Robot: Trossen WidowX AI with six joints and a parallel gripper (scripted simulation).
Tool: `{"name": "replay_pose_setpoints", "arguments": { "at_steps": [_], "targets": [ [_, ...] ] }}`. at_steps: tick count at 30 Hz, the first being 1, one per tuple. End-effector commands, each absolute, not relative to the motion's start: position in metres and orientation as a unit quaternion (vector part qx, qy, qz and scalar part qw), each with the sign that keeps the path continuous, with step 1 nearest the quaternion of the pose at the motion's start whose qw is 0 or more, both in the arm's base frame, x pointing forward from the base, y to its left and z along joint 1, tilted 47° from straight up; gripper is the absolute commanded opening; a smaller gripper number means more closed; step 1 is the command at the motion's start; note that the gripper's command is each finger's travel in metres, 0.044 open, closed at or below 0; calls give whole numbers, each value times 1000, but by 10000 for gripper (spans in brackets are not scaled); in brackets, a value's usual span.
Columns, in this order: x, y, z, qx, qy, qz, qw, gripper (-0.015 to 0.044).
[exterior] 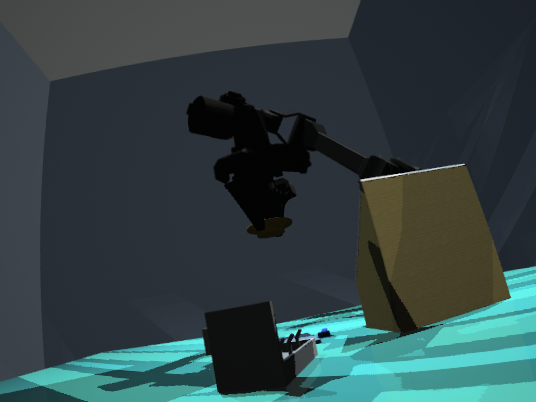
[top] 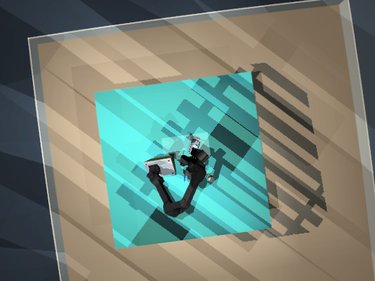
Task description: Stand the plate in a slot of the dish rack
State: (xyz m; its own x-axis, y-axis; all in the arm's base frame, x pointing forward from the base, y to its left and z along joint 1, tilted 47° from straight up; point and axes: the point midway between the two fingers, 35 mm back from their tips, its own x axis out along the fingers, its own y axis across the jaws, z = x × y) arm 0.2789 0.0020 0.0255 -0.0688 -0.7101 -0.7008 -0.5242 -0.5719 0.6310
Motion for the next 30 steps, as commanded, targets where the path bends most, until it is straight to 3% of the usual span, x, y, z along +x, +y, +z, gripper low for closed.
{"name": "replay_pose_setpoints", "arguments": {
  "at_steps": [1, 30],
  "targets": [
    [274, -5, 16, 664, -457, -590, 50, 0],
    [254, -43, -57, 546, -433, -645, -315, 0]
  ]
}}
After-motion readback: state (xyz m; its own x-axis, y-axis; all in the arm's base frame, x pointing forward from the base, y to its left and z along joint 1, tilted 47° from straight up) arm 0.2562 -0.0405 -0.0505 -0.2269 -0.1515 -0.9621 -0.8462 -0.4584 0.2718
